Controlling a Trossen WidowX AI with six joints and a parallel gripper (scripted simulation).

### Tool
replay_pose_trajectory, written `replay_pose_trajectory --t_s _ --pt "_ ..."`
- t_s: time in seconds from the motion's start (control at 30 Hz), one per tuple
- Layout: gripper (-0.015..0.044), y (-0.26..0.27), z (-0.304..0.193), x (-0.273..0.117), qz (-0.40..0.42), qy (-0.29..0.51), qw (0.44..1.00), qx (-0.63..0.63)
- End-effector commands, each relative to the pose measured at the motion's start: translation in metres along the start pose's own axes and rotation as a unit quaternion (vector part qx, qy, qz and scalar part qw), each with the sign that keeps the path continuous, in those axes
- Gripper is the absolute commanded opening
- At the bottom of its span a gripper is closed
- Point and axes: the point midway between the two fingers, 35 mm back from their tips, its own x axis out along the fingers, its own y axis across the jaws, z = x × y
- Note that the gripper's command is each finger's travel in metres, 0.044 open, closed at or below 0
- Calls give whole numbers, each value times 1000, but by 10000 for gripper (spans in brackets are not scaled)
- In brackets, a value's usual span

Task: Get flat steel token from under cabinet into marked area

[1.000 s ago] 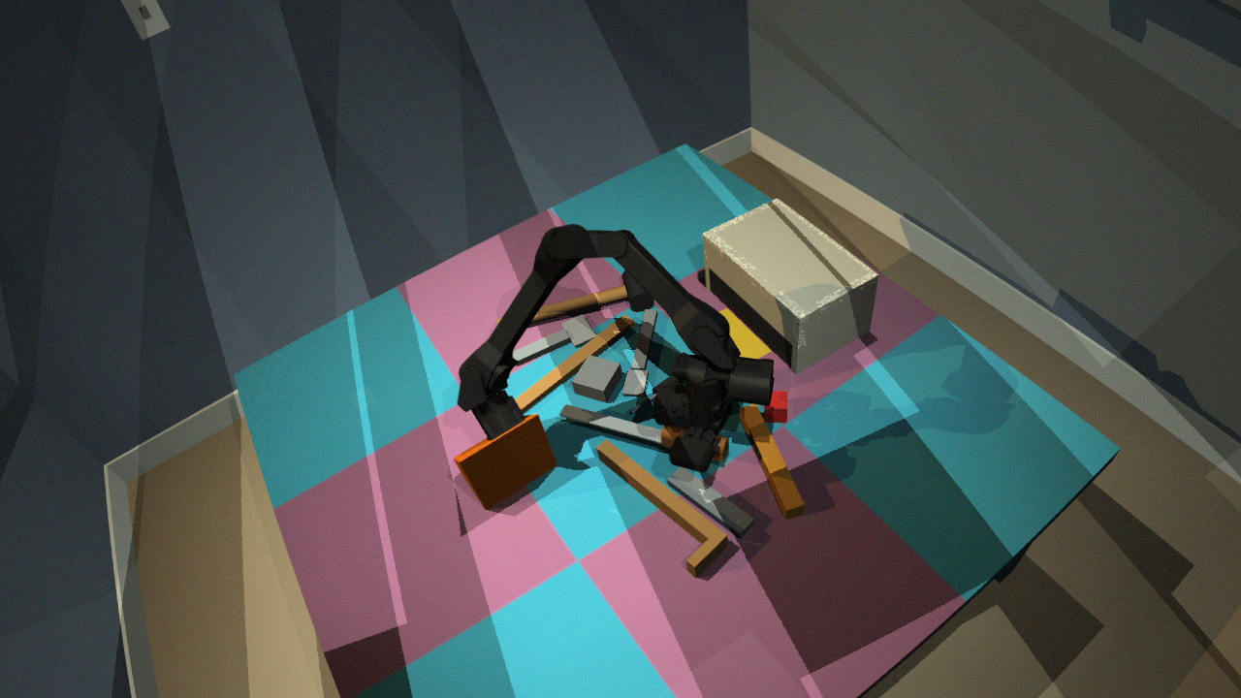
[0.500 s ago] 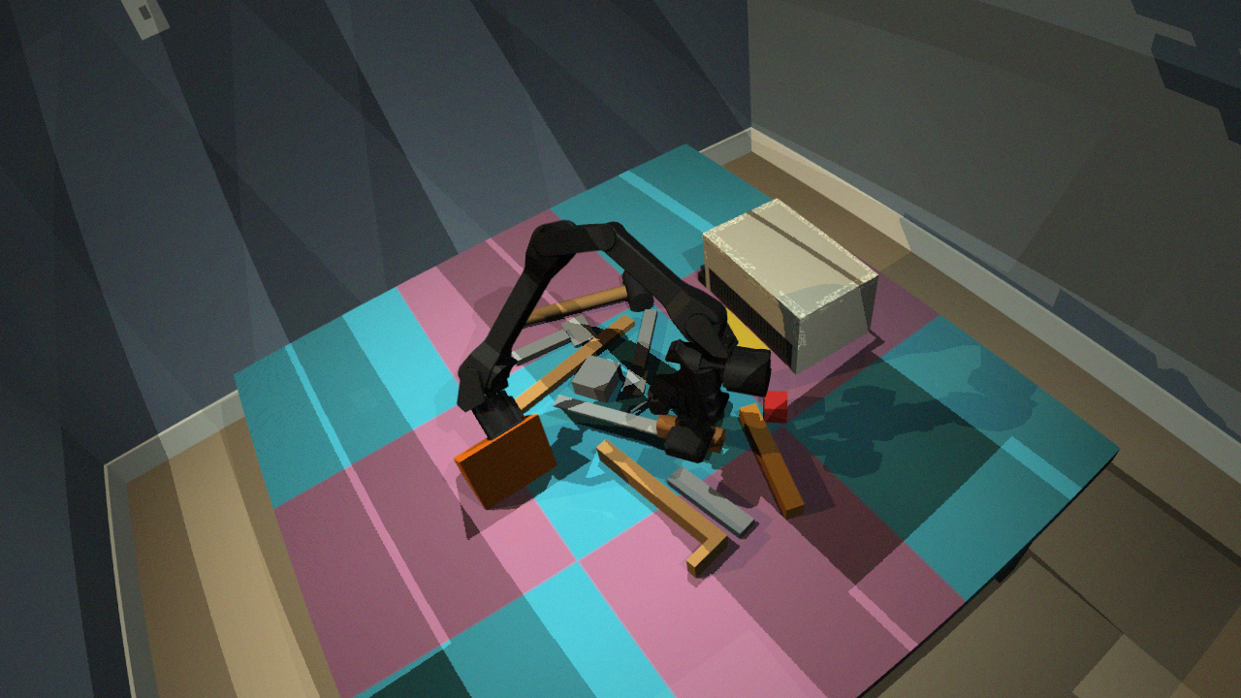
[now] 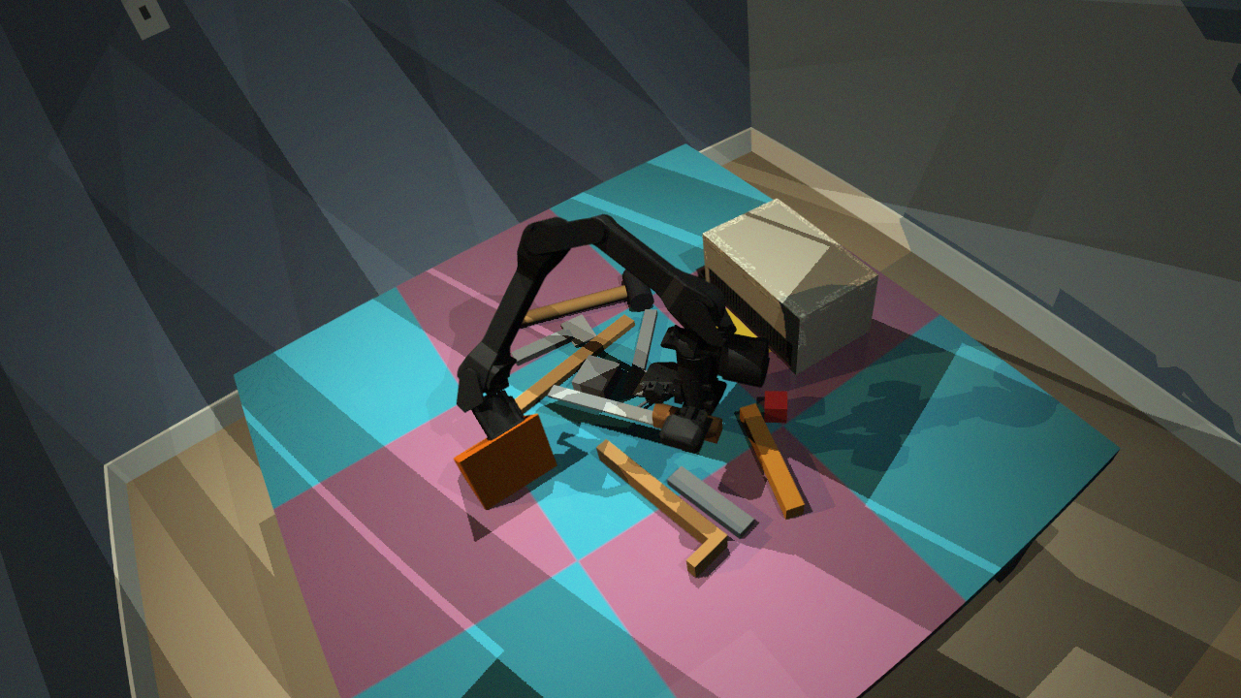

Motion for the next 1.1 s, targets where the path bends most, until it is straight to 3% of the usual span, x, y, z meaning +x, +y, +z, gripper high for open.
replay_pose_trajectory --t_s 0.0,0.47,1.07 --pt "0 0 0 -14 0 6 1000 -2" --pt "0 1 2 -42 4 11 1000 7" --pt "0 -5 -6 -45 1 7 1000 29"
